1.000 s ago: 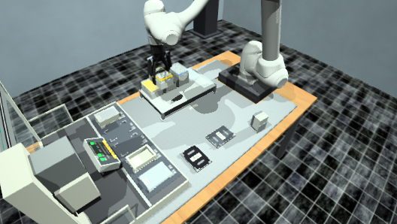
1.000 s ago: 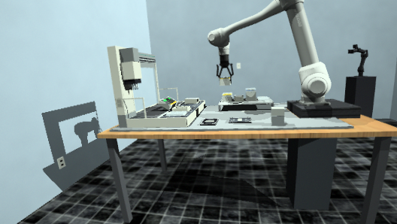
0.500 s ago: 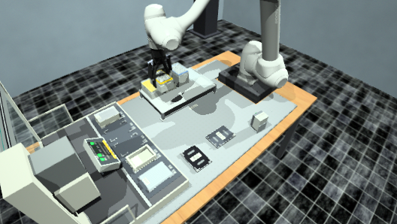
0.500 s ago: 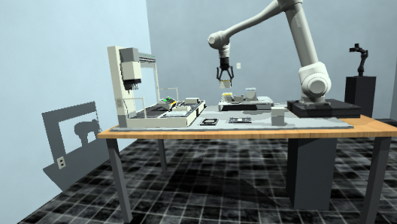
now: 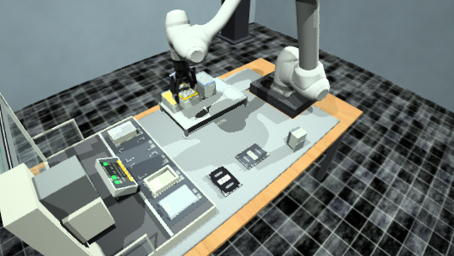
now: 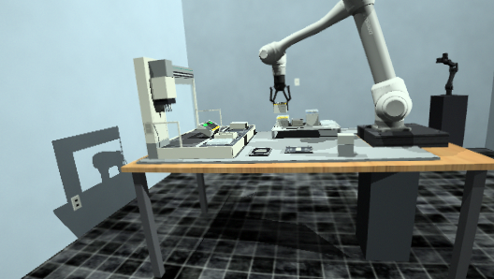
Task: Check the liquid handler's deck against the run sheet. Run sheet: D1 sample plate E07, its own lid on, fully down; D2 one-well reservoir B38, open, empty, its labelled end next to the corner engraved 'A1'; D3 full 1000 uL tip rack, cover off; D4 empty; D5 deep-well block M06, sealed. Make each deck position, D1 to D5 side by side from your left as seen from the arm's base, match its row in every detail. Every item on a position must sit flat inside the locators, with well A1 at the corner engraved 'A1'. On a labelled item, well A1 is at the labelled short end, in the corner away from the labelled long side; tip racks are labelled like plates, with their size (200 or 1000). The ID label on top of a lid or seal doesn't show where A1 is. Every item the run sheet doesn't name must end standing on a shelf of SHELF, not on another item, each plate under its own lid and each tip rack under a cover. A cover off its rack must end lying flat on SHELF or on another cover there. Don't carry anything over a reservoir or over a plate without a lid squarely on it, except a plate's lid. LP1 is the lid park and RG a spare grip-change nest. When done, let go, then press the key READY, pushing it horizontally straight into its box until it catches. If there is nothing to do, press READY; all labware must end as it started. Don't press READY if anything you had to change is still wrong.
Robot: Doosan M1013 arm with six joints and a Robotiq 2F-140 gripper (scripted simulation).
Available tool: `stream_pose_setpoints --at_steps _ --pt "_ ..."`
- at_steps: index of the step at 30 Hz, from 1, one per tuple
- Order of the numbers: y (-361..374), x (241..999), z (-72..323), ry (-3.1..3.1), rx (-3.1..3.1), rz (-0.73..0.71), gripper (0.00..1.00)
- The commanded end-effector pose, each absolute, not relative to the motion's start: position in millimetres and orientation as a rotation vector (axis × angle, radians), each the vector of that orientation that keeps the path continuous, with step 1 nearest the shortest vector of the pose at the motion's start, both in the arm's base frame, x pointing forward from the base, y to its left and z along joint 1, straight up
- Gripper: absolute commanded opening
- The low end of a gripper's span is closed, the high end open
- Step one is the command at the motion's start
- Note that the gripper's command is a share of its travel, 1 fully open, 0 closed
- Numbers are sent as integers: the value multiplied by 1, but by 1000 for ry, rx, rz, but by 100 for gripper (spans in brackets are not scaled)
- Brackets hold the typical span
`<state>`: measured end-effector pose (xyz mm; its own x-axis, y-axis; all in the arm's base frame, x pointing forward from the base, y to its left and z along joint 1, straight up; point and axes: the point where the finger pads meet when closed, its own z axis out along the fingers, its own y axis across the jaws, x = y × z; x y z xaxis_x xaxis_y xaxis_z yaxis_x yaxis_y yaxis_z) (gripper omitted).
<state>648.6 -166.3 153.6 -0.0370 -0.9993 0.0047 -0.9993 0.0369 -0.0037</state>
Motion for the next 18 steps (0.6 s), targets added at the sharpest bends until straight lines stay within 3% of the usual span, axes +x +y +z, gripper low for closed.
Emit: stream_pose_setpoints --at_steps 1,18 --pt "-166 649 151 -2262 2180 11 10" --pt "-166 649 126 -2262 2180 11 10"
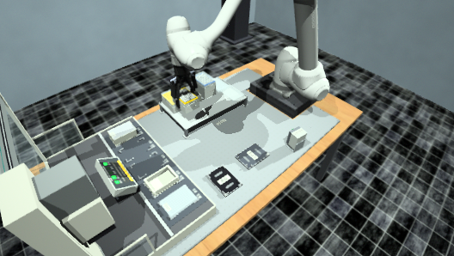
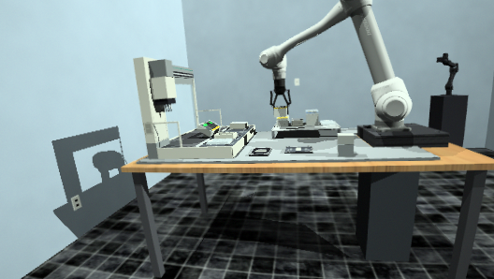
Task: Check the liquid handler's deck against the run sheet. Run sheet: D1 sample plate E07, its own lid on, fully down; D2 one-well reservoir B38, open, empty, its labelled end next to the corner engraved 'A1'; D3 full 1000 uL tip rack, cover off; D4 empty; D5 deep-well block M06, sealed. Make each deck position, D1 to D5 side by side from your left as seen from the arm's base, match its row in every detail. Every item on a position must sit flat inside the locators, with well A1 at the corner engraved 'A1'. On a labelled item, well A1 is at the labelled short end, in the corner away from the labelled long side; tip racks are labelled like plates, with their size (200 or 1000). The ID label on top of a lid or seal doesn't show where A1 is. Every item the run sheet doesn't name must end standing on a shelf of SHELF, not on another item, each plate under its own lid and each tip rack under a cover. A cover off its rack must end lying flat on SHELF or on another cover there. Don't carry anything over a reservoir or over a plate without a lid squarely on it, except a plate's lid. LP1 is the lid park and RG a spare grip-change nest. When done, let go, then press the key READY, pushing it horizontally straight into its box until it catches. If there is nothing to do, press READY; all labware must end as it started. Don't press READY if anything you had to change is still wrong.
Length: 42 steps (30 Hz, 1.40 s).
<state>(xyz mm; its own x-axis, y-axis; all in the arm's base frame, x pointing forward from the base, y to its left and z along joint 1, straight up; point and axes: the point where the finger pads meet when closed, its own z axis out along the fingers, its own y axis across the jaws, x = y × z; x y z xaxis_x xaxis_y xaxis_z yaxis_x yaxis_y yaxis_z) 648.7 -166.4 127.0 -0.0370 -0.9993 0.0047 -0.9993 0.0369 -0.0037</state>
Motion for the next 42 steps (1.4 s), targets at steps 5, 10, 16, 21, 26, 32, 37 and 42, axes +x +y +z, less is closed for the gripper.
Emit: stream_pose_setpoints --at_steps 5,10,16,21,26,32,37,42 --pt "-167 649 119 -2262 2180 11 10" --pt "-167 649 113 -2262 2180 11 10" --pt "-167 649 103 -2262 2180 11 10" --pt "-167 649 94 -2262 2180 11 10" --pt "-167 649 89 -2262 2180 11 10" --pt "-167 649 79 -2262 2180 11 10" --pt "-167 649 71 -2262 2180 11 10" --pt "-167 649 66 -2262 2180 11 10"
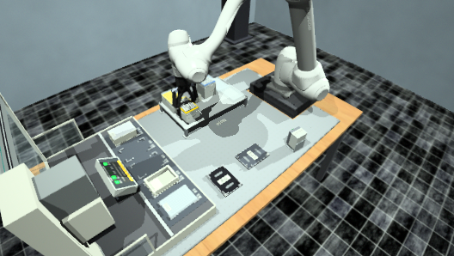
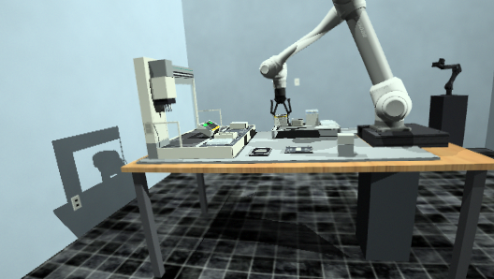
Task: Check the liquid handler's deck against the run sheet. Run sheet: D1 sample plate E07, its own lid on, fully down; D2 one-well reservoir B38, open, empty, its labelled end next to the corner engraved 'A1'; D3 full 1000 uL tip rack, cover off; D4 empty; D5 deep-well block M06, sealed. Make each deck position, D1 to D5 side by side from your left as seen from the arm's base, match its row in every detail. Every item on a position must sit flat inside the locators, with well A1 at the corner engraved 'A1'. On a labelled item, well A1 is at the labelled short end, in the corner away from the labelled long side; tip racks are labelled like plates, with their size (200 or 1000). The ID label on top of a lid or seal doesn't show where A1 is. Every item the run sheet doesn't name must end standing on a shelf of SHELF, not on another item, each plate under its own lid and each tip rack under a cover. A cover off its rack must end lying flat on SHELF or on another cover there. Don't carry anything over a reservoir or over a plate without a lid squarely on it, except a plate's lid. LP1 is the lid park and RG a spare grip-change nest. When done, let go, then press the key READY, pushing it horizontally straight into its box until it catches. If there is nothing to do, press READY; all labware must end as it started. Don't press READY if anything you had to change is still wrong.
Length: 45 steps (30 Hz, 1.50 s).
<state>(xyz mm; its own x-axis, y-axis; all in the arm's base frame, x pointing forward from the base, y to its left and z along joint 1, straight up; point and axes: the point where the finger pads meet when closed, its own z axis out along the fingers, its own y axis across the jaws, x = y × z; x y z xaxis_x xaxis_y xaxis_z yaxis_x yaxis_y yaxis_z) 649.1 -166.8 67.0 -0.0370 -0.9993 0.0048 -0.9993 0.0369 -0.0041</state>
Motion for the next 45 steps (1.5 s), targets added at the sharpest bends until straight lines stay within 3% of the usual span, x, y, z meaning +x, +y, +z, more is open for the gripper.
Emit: stream_pose_setpoints --at_steps 1,45 --pt "-167 649 64 -2262 2180 11 10" --pt "-167 650 50 -2262 2180 11 10"
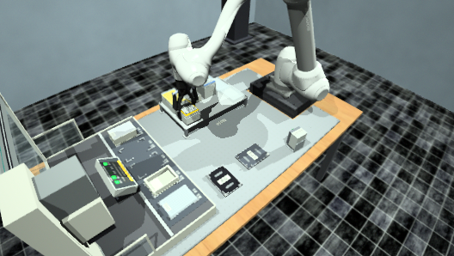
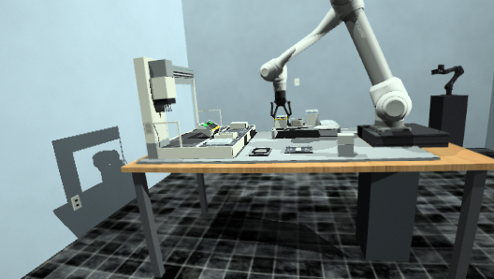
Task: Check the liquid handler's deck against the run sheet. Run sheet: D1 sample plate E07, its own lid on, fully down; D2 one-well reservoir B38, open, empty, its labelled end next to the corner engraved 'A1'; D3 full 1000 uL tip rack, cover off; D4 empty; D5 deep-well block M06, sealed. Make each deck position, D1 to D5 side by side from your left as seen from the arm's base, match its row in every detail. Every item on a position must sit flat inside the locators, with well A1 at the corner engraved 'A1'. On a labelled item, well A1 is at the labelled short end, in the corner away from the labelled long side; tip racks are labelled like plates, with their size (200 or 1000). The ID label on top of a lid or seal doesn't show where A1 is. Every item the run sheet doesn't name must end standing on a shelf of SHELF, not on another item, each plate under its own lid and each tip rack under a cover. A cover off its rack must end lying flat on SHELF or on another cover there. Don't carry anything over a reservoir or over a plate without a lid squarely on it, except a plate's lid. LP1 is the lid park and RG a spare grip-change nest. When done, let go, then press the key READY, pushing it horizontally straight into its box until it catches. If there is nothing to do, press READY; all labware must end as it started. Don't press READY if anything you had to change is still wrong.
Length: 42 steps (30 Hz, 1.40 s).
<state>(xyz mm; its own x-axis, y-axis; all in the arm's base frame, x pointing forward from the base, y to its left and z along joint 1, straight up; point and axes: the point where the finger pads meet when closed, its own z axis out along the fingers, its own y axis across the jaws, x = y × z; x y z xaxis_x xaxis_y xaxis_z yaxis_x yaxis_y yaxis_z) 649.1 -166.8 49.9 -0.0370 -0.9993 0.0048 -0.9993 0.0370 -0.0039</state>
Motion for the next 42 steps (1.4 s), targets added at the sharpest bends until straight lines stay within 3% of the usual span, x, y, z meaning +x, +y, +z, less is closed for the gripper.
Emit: stream_pose_setpoints --at_steps 1,42 --pt "-167 650 50 -2262 2180 11 10" --pt "-167 650 40 -2262 2180 11 10"
